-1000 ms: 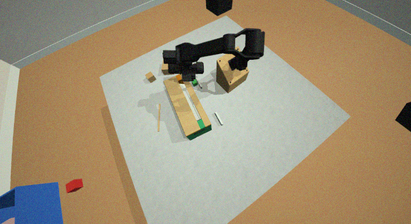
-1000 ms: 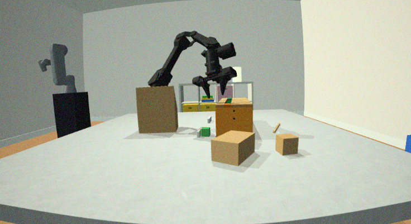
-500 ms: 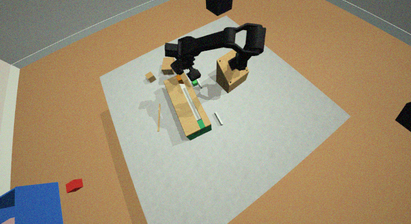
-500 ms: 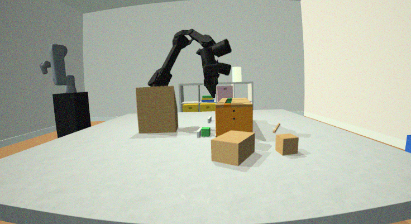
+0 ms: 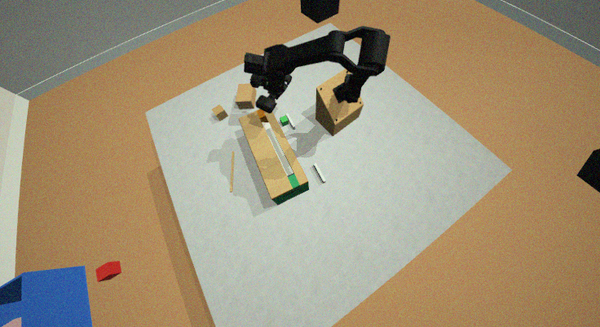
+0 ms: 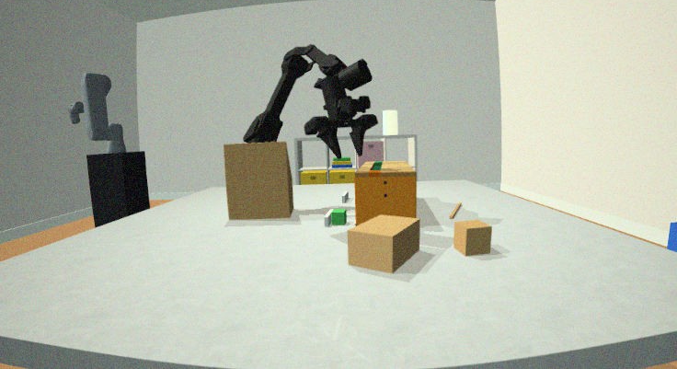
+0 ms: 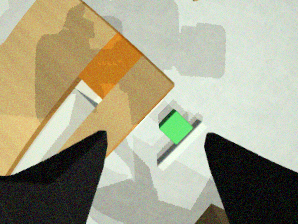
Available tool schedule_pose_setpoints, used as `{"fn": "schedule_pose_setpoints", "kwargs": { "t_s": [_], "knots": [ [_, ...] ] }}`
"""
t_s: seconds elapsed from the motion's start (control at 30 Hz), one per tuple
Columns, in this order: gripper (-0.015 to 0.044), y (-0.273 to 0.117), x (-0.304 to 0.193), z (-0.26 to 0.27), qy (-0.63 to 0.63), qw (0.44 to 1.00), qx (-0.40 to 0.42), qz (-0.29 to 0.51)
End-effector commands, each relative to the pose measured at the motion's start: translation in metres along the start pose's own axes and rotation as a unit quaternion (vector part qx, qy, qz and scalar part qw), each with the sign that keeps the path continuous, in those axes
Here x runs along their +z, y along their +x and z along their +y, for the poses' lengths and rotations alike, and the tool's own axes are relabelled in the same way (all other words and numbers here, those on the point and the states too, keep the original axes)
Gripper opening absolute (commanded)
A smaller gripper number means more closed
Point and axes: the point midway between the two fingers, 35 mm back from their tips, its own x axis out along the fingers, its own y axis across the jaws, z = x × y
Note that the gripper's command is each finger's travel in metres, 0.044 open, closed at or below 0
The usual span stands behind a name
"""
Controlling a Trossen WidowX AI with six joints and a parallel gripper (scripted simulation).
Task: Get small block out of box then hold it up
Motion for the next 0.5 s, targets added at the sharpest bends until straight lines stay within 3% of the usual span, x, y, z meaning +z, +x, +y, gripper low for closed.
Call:
{"fn": "schedule_pose_setpoints", "kwargs": {
  "t_s": [0.0,0.23,0.47],
  "knots": [
    [0.0285,0.0024,-0.0075,-0.0141,0.446,0.893,0.042,0.033],
    [0.0285,0.0010,-0.0085,-0.0190,0.645,0.760,0.054,0.058],
    [0.0285,-0.0005,-0.0095,-0.0234,0.806,0.583,0.056,0.089]
  ]
}}
